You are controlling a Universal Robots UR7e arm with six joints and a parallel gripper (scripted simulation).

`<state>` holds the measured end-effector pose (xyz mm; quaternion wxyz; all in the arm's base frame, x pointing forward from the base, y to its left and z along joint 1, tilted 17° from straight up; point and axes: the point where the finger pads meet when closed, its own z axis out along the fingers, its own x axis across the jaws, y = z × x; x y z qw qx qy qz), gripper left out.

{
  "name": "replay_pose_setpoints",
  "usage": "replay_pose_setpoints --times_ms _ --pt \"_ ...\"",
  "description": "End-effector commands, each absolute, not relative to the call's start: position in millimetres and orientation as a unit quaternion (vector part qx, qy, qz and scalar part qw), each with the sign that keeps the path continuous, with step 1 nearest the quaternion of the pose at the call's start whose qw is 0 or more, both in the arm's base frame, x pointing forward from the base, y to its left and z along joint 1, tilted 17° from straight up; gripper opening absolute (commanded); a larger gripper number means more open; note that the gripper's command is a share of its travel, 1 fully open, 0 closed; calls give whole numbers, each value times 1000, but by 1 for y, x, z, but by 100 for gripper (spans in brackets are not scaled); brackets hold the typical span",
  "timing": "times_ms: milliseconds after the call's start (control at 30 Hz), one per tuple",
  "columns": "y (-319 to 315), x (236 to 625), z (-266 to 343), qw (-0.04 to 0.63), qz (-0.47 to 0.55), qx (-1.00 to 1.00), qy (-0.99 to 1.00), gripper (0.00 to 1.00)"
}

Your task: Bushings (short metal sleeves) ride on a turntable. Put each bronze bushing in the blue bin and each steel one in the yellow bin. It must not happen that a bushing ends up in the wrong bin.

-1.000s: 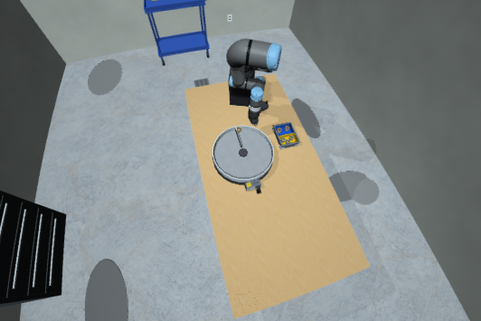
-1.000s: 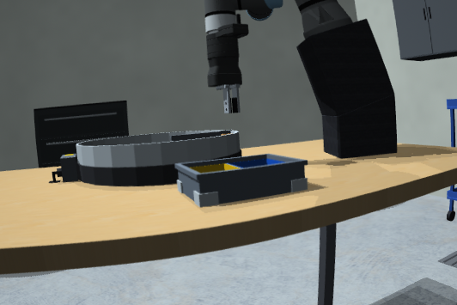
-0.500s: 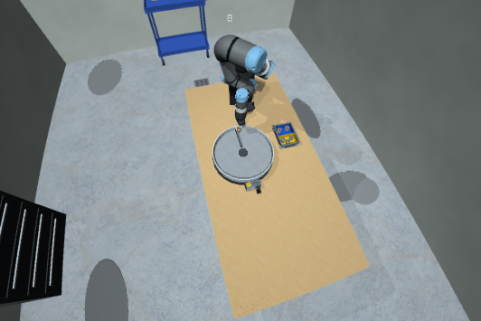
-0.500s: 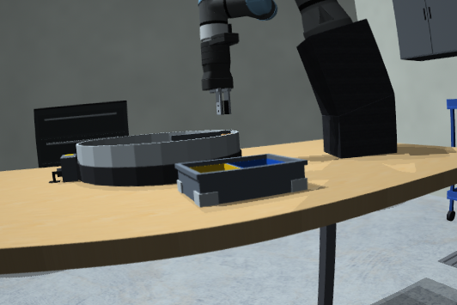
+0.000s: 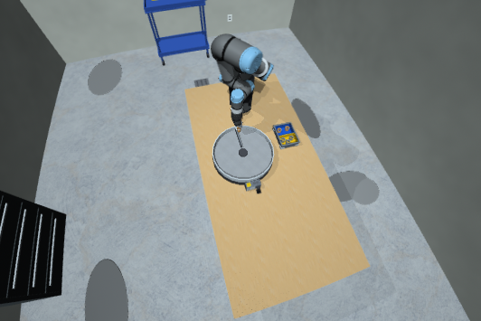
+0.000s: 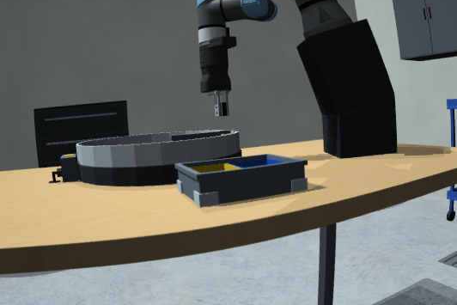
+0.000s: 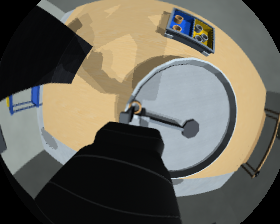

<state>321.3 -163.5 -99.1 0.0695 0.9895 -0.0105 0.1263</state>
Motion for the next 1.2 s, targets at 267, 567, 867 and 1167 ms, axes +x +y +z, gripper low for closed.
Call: replay_pose_setpoints --times_ms 267,567,867,1167 --pt "-167 326 -118 70 127 989 -10 40" --pt "-170 330 -135 70 126 989 -10 40" --pt "-170 331 -138 70 126 989 -10 40" --pt "-171 333 -144 70 126 989 -10 40"
